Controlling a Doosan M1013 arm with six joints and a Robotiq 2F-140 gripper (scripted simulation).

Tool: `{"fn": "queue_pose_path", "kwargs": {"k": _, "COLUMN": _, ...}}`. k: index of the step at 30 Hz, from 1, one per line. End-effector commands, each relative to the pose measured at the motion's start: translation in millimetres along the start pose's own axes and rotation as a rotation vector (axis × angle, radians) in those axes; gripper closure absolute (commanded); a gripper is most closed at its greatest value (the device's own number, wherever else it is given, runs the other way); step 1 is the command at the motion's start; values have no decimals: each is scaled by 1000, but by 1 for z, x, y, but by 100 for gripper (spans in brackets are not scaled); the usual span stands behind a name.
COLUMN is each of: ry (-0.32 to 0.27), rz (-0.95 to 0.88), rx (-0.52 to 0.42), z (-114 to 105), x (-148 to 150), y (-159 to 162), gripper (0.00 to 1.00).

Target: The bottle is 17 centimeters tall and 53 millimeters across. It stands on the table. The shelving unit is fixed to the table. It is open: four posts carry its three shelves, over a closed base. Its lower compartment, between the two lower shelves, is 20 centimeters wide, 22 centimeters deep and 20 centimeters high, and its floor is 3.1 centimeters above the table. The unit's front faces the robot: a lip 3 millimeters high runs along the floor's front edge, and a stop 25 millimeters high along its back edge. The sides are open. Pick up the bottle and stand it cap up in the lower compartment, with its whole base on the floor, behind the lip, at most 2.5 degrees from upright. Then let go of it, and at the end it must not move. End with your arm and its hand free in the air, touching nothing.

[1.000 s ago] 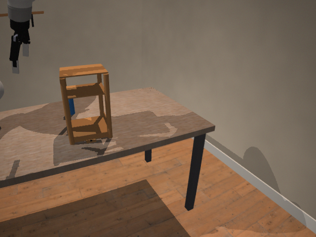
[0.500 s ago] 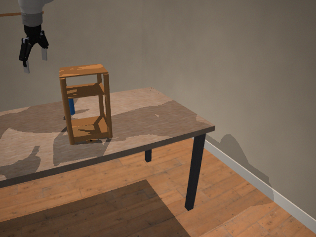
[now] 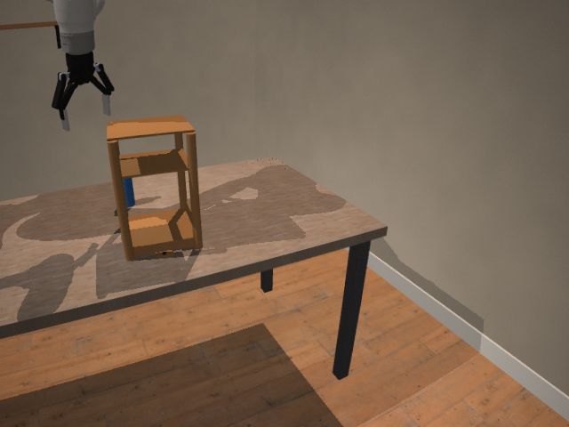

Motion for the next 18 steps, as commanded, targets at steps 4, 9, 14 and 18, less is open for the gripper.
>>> {"fn": "queue_pose_path", "kwargs": {"k": 4, "ry": 22, "rz": 174, "rx": 60, "z": 22, "x": -42, "y": 14, "gripper": 0}}
{"fn": "queue_pose_path", "kwargs": {"k": 9, "ry": 30, "rz": 268, "rx": 90, "z": 34, "x": -66, "y": 23, "gripper": 0}}
{"fn": "queue_pose_path", "kwargs": {"k": 14, "ry": 39, "rz": 390, "rx": 128, "z": 50, "x": -97, "y": 34, "gripper": 0}}
{"fn": "queue_pose_path", "kwargs": {"k": 18, "ry": 45, "rz": 488, "rx": 159, "z": 63, "x": -121, "y": 44, "gripper": 0}}
Point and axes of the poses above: the point where the finger pads meet when closed, its own z axis out along the fingers, its own x axis across the jaws, y = z × x, the point moved 3 cm from there along -z, back along the fingers, and after that the axes turned 2 degrees about -z, right-handed, at the moved point
